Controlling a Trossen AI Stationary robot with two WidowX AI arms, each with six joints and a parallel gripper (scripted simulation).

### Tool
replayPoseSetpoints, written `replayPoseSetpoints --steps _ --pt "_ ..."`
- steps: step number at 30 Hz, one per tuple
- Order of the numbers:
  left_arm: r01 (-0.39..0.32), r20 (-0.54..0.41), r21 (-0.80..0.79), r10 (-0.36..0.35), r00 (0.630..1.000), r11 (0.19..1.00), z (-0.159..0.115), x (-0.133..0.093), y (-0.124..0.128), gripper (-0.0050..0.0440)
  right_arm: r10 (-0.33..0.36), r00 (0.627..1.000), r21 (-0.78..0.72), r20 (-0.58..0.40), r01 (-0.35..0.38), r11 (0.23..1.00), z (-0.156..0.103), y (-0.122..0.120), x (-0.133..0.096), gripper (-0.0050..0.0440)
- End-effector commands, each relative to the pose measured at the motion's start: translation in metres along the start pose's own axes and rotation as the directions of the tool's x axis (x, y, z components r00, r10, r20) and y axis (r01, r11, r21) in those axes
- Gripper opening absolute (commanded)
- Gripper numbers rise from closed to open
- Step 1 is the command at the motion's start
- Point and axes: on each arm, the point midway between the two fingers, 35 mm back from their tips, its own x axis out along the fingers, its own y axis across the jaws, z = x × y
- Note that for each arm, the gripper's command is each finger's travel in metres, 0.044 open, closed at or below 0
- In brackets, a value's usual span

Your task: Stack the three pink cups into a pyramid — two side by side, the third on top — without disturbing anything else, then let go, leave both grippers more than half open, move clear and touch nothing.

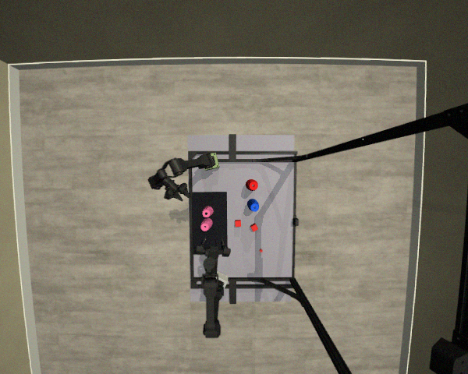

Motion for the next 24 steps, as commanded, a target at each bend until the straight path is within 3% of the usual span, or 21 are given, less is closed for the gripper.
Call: replayPoseSetpoints --steps 1,5,10,24 --pt "-0.026 -0.084 -0.019 0.024 0.996 0.999 -0.010 0.033 0.022 0.0440 0.002 1.000 -0.003 0.003 -0.002 1.000 0.000 0.000 0.000 0.0440" --pt "-0.044 -0.182 -0.044 0.035 0.983 0.998 -0.031 0.068 0.044 0.0440 0.002 1.000 -0.003 0.003 -0.002 1.000 0.000 0.000 0.000 0.0440" --pt "-0.056 -0.256 -0.065 0.038 0.966 0.996 -0.050 0.093 0.061 0.0440 0.002 1.000 -0.003 0.003 -0.002 1.000 0.000 0.000 0.000 0.0440" --pt "-0.061 -0.283 -0.073 0.038 0.958 0.995 -0.068 0.112 0.065 0.0440 0.002 1.000 -0.003 0.003 -0.002 1.000 0.000 0.000 0.000 0.0440"
